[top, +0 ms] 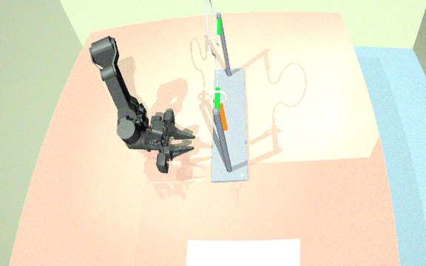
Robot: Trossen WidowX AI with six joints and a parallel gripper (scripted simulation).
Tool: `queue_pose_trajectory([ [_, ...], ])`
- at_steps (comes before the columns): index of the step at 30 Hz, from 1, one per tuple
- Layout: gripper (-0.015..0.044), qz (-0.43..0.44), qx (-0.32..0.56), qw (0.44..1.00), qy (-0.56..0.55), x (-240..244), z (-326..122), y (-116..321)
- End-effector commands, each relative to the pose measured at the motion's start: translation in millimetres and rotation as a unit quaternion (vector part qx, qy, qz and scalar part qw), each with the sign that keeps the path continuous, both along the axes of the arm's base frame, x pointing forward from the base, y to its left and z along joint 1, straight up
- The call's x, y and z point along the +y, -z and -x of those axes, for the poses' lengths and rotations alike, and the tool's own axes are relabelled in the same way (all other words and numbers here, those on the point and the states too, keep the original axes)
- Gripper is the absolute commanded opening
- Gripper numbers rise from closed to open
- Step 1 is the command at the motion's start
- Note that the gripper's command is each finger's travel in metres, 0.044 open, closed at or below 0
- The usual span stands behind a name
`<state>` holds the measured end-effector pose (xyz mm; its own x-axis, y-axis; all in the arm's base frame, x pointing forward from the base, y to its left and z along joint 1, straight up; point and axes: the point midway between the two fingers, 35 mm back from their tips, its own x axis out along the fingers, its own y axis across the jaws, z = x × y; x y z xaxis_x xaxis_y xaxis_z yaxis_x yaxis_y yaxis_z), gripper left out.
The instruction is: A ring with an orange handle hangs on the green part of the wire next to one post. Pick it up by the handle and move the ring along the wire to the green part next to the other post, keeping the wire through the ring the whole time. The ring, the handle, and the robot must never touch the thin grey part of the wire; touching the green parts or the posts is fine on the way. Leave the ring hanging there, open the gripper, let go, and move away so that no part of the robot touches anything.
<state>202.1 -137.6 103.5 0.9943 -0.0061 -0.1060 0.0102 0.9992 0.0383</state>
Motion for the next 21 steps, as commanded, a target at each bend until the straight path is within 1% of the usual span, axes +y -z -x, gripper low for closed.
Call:
queue_pose_trajectory([
  [1,0.016,0.013,-0.005,1.0,-0.02,11,-2,2],
  [6,0.016,0.016,-0.007,1.0,-0.02,10,-7,-2],
  [16,0.016,0.024,-0.053,0.998,-0.022,16,-44,-43],
  [21,0.016,0.024,-0.058,0.998,-0.023,17,-46,-46],
])
